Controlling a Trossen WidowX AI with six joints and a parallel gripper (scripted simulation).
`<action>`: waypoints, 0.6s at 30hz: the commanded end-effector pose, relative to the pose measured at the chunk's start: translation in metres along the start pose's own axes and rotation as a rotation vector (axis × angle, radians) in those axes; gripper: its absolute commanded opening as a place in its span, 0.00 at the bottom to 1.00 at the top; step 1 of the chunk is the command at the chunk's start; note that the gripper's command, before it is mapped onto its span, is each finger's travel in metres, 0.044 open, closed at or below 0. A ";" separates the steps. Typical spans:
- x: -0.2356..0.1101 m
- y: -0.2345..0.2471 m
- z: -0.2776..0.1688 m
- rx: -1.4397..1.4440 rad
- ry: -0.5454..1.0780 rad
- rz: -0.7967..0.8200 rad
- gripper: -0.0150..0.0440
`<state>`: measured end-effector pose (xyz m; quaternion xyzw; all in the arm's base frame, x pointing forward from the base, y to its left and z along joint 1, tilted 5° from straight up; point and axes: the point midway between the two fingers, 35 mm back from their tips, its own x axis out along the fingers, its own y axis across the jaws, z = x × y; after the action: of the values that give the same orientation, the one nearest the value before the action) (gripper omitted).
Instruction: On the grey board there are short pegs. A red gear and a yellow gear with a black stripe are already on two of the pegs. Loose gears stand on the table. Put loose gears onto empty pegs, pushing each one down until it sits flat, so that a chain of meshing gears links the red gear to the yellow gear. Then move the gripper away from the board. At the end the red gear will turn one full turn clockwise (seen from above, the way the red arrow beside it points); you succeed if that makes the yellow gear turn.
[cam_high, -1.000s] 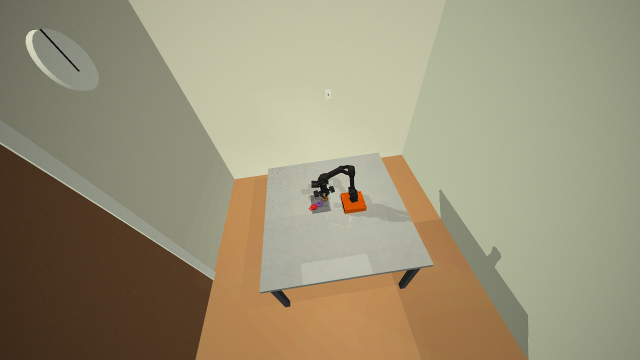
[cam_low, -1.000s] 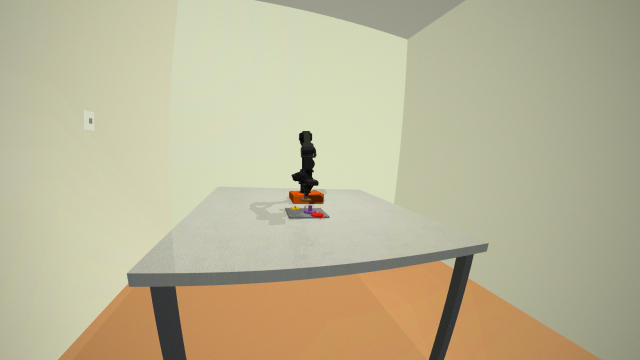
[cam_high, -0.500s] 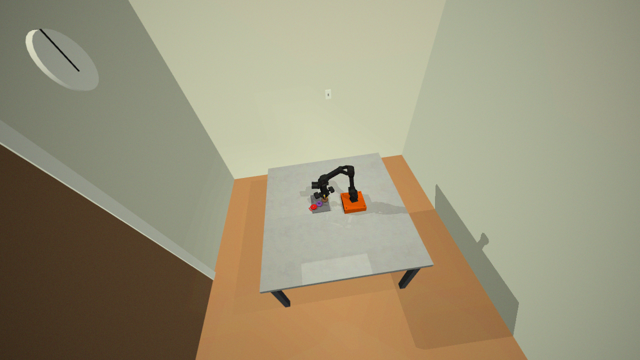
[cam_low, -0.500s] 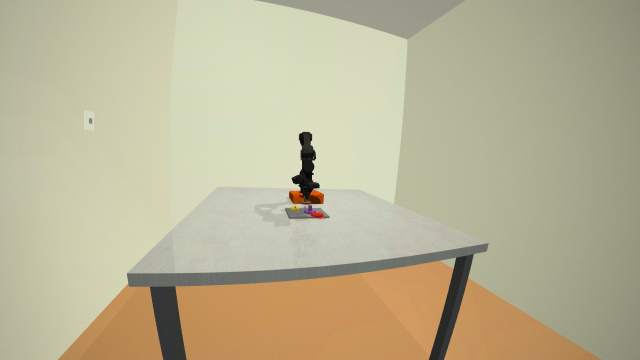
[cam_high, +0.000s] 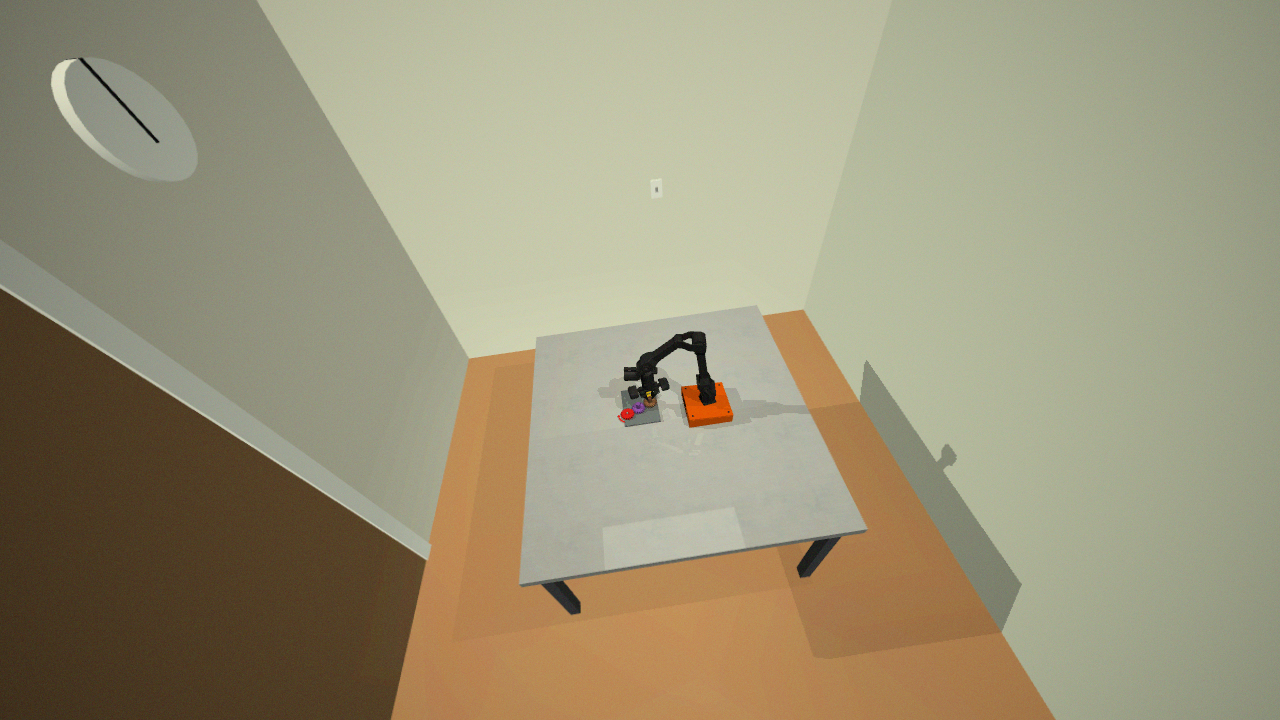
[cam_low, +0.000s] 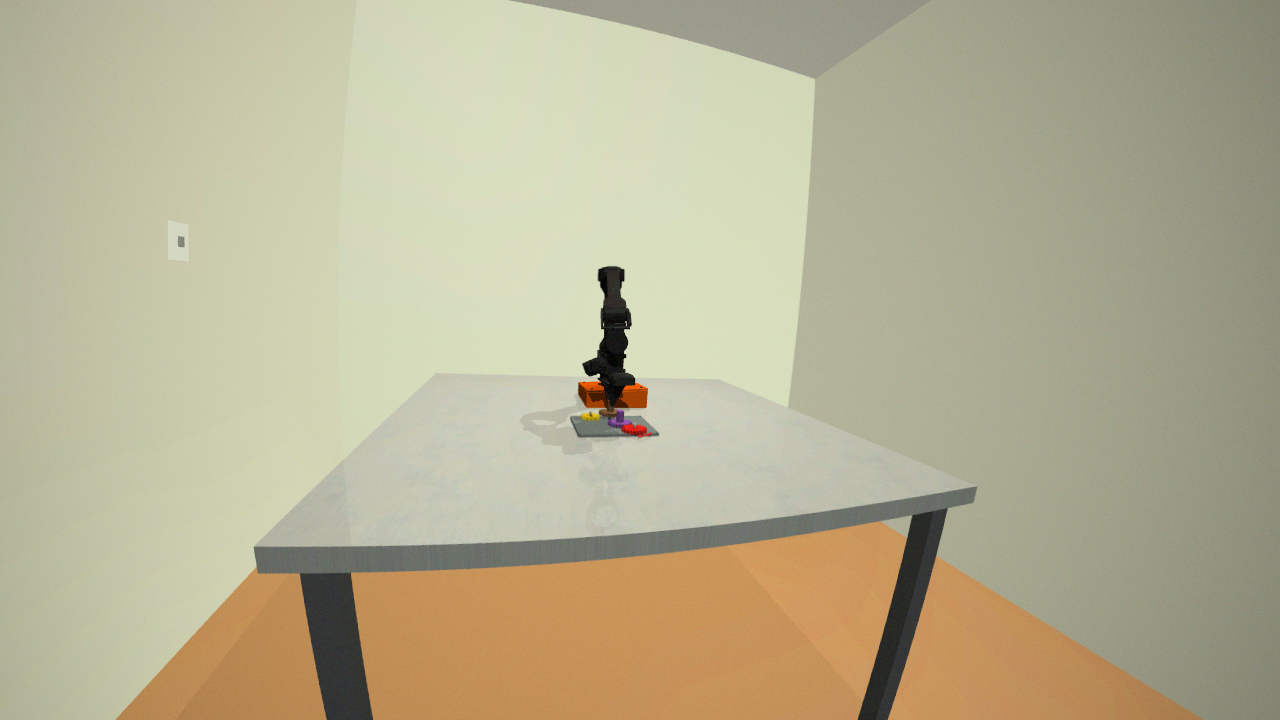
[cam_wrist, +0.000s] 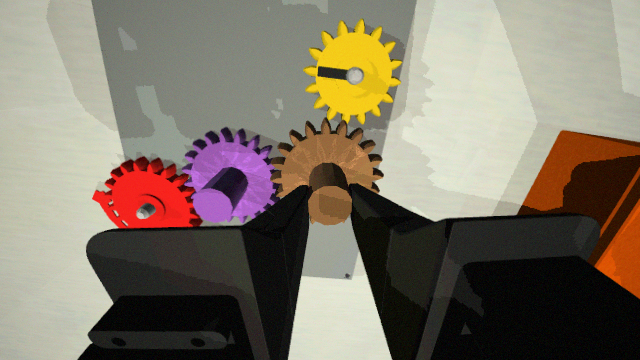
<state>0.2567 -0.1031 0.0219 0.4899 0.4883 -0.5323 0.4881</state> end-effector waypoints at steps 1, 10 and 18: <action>0.008 -0.001 0.000 0.057 0.000 -0.005 0.25; 0.006 -0.001 0.001 0.113 -0.001 -0.005 0.25; 0.007 -0.001 0.000 -0.023 0.000 -0.005 0.25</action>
<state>0.2556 -0.1032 0.0157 0.4946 0.4837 -0.5389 0.4806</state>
